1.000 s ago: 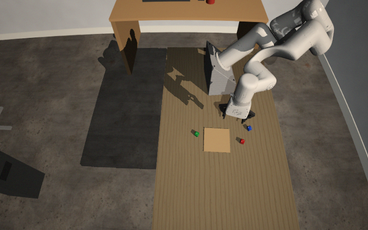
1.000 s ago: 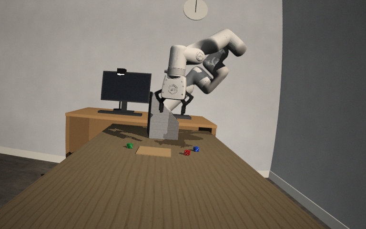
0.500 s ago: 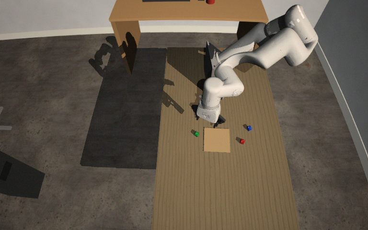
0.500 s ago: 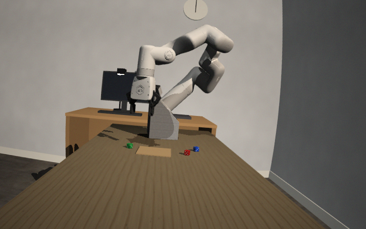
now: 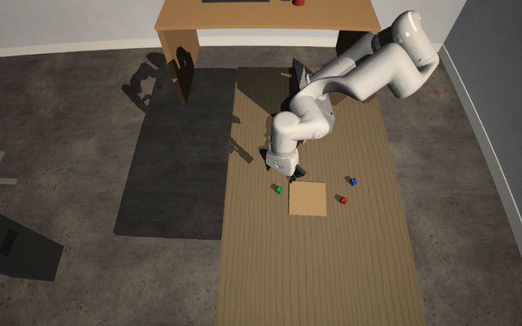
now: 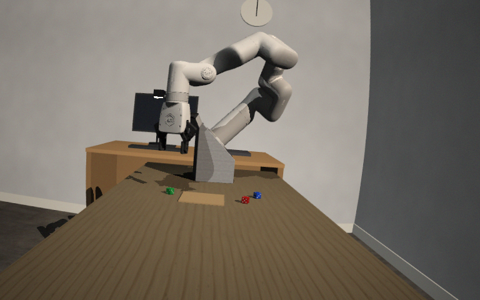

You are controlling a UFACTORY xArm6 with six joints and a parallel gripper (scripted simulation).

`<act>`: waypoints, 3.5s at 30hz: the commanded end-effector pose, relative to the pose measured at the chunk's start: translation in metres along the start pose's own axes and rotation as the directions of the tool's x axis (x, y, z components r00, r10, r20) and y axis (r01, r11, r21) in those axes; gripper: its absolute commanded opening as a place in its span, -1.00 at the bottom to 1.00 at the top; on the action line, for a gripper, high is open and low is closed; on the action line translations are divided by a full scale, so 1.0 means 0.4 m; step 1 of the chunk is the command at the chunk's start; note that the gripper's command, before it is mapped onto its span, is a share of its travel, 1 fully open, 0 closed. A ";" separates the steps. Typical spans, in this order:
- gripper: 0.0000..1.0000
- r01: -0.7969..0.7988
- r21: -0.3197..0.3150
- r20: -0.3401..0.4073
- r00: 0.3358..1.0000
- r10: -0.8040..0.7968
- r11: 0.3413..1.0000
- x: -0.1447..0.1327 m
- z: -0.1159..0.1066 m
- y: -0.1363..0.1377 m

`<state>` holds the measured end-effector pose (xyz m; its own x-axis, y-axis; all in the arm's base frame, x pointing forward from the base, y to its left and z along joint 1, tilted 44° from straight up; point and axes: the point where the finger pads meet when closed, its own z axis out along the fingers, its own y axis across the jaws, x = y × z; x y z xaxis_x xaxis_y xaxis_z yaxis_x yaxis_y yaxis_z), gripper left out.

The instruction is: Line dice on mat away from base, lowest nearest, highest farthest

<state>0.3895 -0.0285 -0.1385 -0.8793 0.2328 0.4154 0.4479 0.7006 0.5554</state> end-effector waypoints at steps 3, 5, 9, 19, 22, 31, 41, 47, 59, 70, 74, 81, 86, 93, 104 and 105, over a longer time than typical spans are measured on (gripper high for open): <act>1.00 0.000 0.000 0.003 1.000 0.000 1.000 -0.003 -0.003 -0.001; 1.00 0.000 0.000 0.003 1.000 0.000 1.000 -0.003 -0.003 -0.001; 1.00 0.018 0.000 0.003 1.000 -0.018 1.000 -0.004 -0.002 -0.001; 1.00 0.261 0.000 0.003 0.965 -0.261 0.965 -0.005 0.018 0.001; 1.00 0.351 0.000 0.003 0.936 -0.351 0.936 -0.006 0.026 0.001; 1.00 0.511 0.000 0.003 0.860 -0.511 0.860 -0.007 0.040 0.002; 1.00 0.753 0.001 0.003 0.658 -0.753 0.658 -0.008 0.066 0.002; 1.00 0.847 0.002 0.003 0.532 -0.847 0.532 -0.008 0.078 0.002; 1.00 0.980 0.003 0.001 0.200 -0.980 0.200 -0.008 0.107 0.002; 1.00 1.000 0.003 -0.001 0.030 -1.000 0.030 -0.007 0.121 0.001; -0.28 1.000 0.003 -0.001 0.027 -1.000 0.027 -0.007 0.121 0.001; -0.28 1.000 0.003 -0.001 0.027 -1.000 0.027 -0.007 0.121 0.001; -0.28 1.000 0.003 -0.001 0.027 -1.000 0.027 -0.007 0.121 0.001; -0.28 1.000 0.003 -0.001 0.027 -1.000 0.027 -0.007 0.121 0.001; -0.28 1.000 0.003 -0.001 0.027 -1.000 0.027 -0.007 0.121 0.001; -0.28 1.000 0.003 -0.001 0.027 -1.000 0.027 -0.007 0.121 0.001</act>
<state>0.3828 0.0050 -0.1751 -0.4725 -0.6943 -0.5429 -0.8661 0.2518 0.4318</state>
